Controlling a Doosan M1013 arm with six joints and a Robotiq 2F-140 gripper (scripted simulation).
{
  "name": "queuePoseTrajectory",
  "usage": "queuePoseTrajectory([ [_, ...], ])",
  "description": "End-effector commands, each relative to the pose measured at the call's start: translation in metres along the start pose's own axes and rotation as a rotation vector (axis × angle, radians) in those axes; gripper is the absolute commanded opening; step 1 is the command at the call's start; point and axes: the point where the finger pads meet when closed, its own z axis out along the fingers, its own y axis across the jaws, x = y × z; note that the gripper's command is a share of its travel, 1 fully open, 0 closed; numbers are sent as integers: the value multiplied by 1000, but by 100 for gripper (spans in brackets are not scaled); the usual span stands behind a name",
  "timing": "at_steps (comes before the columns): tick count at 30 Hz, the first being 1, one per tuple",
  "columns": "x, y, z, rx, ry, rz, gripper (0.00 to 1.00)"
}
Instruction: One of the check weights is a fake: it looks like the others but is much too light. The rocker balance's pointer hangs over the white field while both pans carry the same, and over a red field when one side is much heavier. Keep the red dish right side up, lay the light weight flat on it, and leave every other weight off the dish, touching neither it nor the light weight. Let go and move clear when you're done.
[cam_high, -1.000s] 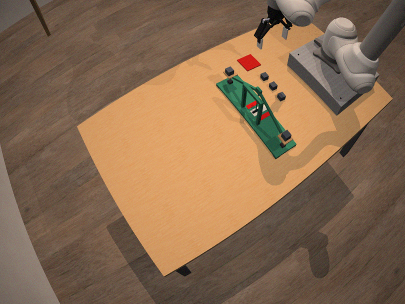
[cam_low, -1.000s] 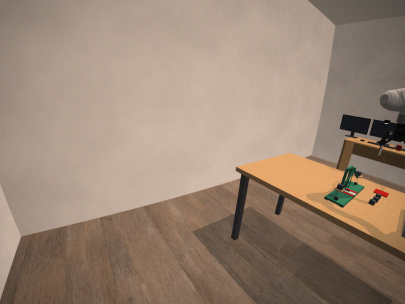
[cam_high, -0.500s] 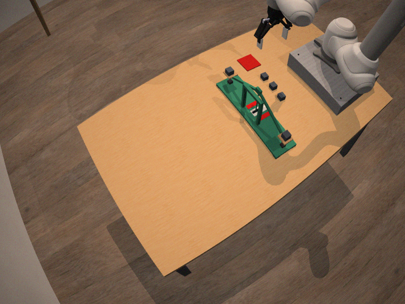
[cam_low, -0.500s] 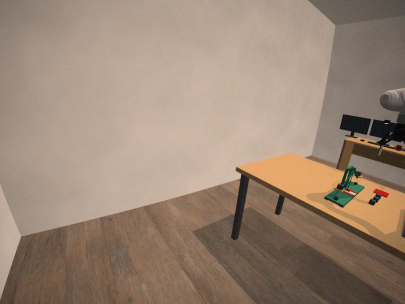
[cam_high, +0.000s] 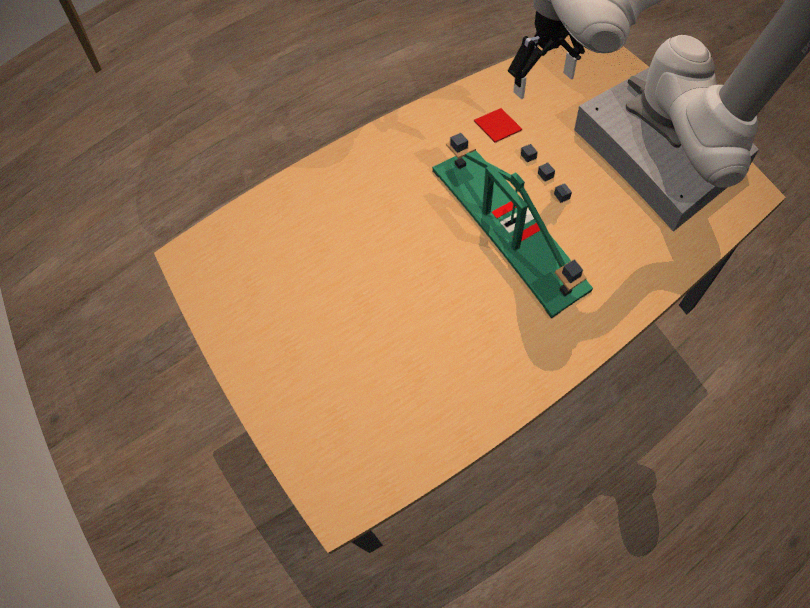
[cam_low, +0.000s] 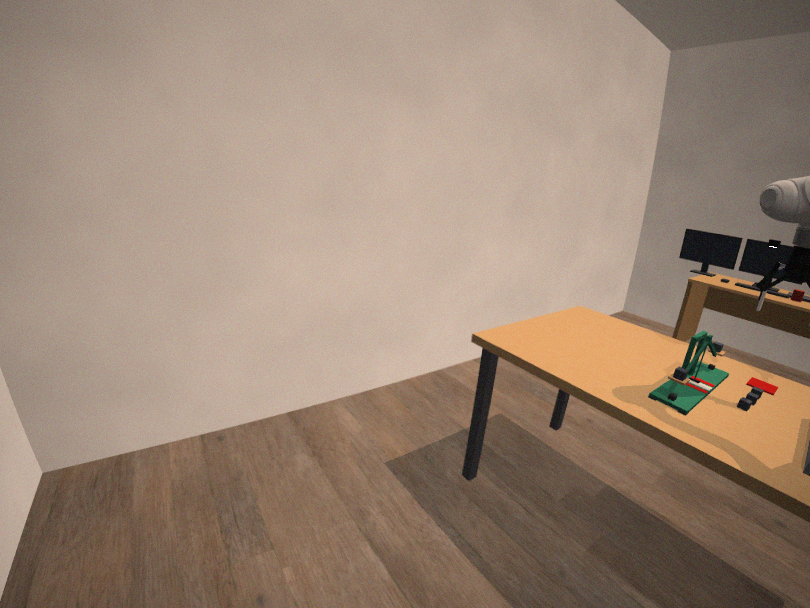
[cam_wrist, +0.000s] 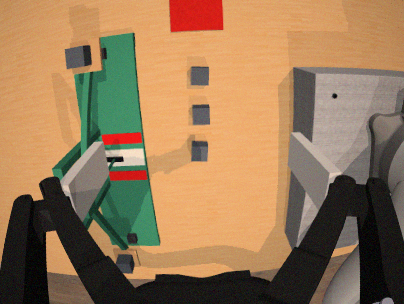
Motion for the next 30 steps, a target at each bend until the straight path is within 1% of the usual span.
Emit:
queuePoseTrajectory([
  [1, -2, 5, 0, -10, 0, -1, 100],
  [21, -1, 5, 0, -10, 0, -1, 100],
  [30, 14, 5, 0, -10, 0, -1, 100],
])
